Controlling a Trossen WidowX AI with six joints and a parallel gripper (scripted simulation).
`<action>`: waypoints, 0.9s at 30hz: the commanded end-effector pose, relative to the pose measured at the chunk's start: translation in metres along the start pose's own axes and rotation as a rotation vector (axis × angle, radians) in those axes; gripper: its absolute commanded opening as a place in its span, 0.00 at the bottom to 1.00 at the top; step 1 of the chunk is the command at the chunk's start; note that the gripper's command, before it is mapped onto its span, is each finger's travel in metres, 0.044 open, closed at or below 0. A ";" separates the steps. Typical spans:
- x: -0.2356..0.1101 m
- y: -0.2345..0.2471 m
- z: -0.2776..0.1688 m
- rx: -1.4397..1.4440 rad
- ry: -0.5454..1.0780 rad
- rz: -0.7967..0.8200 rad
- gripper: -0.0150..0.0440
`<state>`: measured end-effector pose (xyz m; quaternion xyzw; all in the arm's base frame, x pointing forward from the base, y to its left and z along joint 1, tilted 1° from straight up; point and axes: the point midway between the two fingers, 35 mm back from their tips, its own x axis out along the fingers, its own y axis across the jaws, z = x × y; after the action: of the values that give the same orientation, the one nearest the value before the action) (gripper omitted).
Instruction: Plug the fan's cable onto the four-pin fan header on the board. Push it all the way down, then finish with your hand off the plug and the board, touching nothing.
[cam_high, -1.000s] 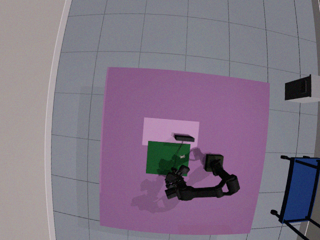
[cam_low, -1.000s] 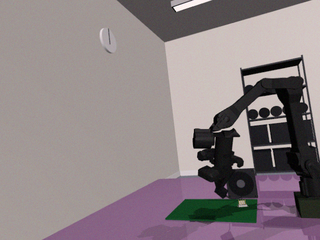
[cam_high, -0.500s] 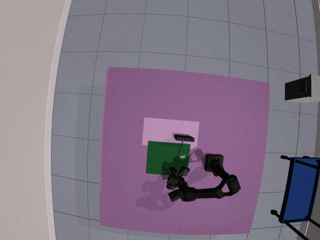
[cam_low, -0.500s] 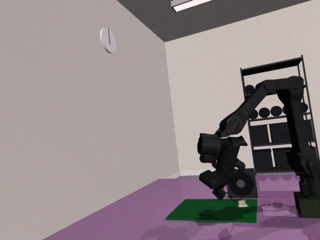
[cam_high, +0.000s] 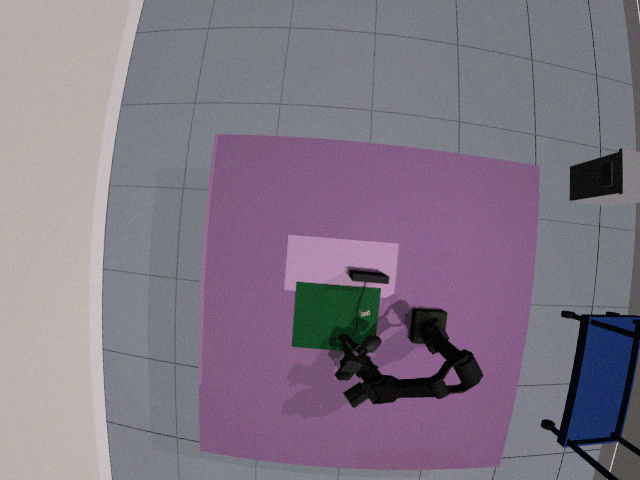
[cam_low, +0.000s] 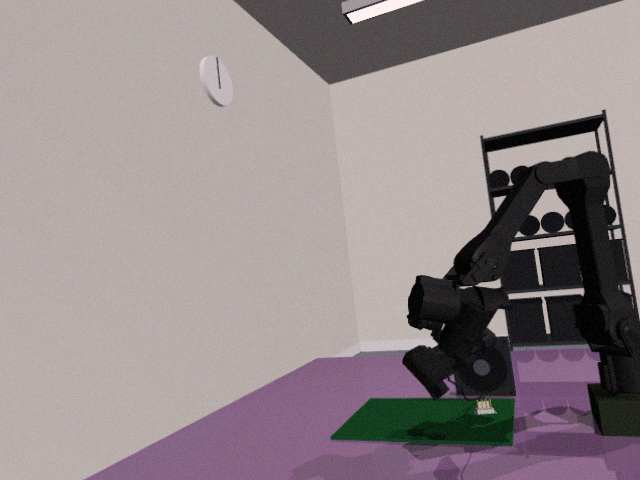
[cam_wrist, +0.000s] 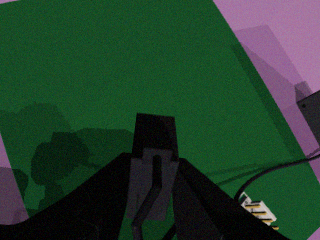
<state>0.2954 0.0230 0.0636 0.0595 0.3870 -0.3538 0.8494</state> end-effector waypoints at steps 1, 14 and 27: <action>-0.001 -0.001 -0.002 0.009 -0.060 -0.006 0.25; -0.008 -0.002 -0.006 0.037 -0.225 0.000 0.25; -0.018 -0.006 -0.010 0.079 -0.386 0.015 0.25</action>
<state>0.2813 0.0322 0.0686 0.0284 0.2258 -0.3650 0.9028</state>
